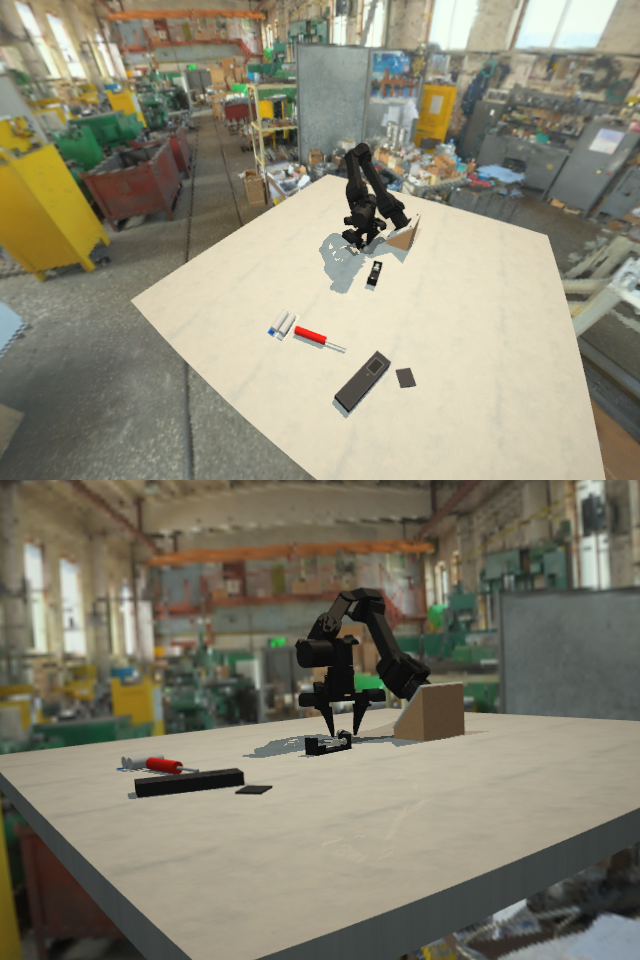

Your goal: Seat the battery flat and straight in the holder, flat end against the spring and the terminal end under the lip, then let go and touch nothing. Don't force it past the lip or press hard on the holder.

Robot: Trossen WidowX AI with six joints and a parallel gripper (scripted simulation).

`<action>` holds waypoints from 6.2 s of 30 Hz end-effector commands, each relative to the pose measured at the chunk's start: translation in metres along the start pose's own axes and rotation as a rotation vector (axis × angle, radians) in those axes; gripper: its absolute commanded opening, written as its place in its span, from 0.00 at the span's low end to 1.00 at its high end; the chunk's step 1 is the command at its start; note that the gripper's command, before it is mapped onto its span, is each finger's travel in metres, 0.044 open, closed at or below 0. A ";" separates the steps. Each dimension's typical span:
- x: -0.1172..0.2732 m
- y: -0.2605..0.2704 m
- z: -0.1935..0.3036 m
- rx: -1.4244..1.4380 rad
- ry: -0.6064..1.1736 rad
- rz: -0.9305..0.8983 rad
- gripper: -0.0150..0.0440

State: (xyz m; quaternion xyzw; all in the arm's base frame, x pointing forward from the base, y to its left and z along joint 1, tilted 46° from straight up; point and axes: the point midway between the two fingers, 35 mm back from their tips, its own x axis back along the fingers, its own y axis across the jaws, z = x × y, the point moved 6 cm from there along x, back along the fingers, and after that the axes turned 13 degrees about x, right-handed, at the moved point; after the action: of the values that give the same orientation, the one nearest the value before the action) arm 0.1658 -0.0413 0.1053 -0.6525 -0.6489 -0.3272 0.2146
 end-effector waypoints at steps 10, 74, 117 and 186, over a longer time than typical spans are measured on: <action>-0.007 -0.002 -0.001 0.005 -0.007 0.001 0.40; 0.070 0.098 0.123 2.145 0.000 -0.007 0.37; 0.023 0.087 0.117 2.126 -0.218 -0.307 0.37; 0.001 0.047 0.100 2.100 -0.385 -0.513 0.37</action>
State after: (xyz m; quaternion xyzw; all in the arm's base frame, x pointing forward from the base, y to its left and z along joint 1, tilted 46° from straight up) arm 0.2319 0.0280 0.0452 -0.0318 -0.7472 0.4604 0.4783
